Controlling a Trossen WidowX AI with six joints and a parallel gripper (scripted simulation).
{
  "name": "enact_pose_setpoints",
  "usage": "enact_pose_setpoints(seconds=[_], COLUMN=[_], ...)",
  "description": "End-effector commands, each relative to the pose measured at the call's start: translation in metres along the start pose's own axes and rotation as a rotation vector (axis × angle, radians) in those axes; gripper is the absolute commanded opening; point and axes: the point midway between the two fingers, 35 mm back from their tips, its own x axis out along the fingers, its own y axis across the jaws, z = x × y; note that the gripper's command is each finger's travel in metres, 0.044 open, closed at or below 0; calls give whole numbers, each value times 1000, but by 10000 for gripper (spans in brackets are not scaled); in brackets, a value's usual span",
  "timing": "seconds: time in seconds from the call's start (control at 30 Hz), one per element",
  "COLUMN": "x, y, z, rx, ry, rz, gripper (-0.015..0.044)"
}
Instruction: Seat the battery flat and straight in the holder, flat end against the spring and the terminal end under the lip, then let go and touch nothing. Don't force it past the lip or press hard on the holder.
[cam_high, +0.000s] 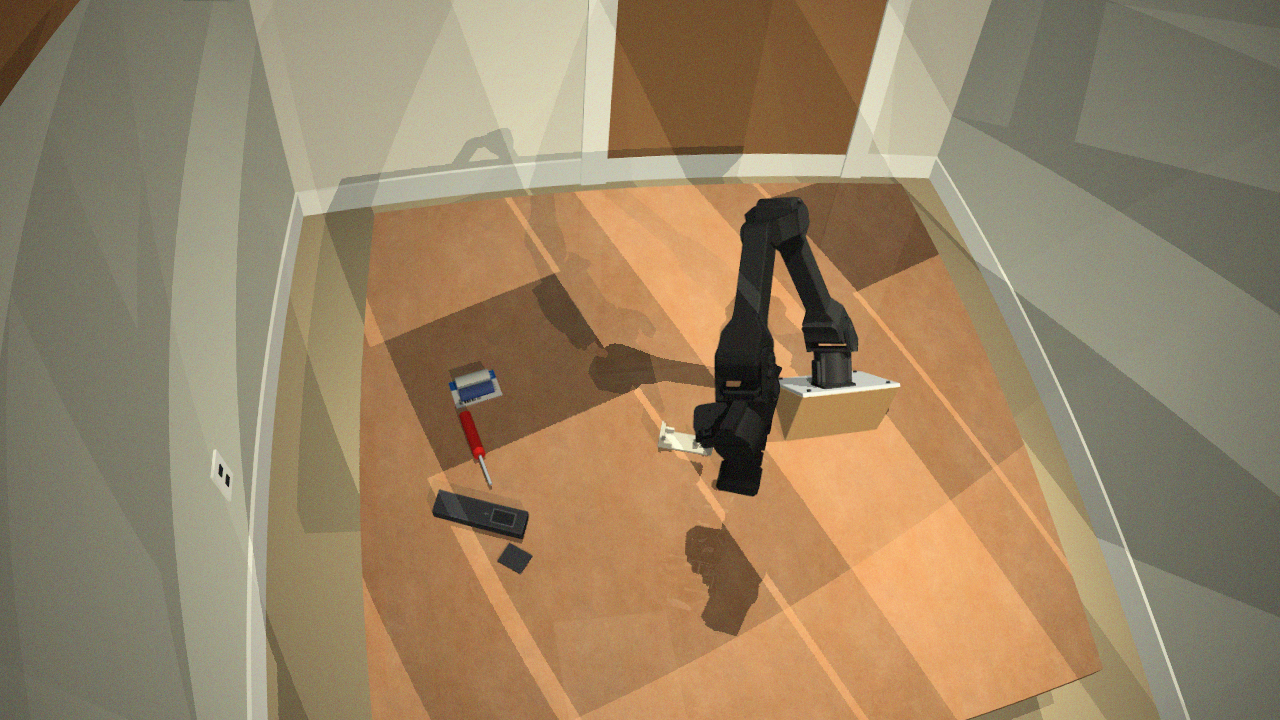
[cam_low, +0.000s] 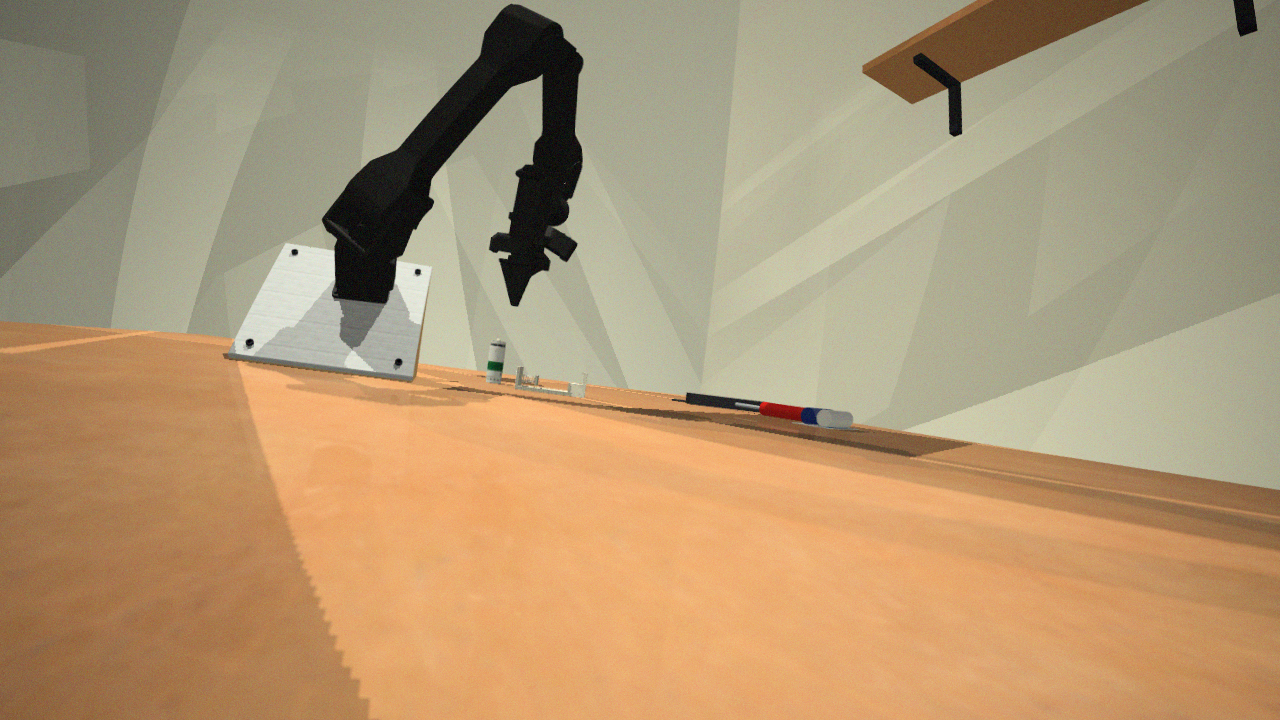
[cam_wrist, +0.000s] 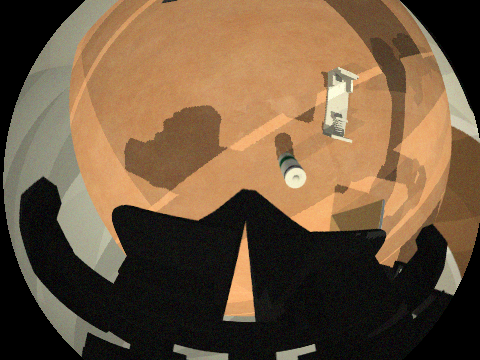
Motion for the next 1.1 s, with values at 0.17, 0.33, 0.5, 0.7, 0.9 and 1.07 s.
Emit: enact_pose_setpoints(seconds=[0.17, 0.33, 0.5, 0.7, 0.9, 1.07], x=[12, 61, 85, 84, 83, 82], y=[-2, -5, -10, -15, -25, -33], z=[-6, -3, -4, -3, -3, -2], rx=[3, 4, 4, 4, 4, 4], ry=[-32, -33, -34, -34, -34, -34], rz=[-83, -83, -86, -86, -86, -87], gripper=[0, 0, 0, 0, 0, 0])
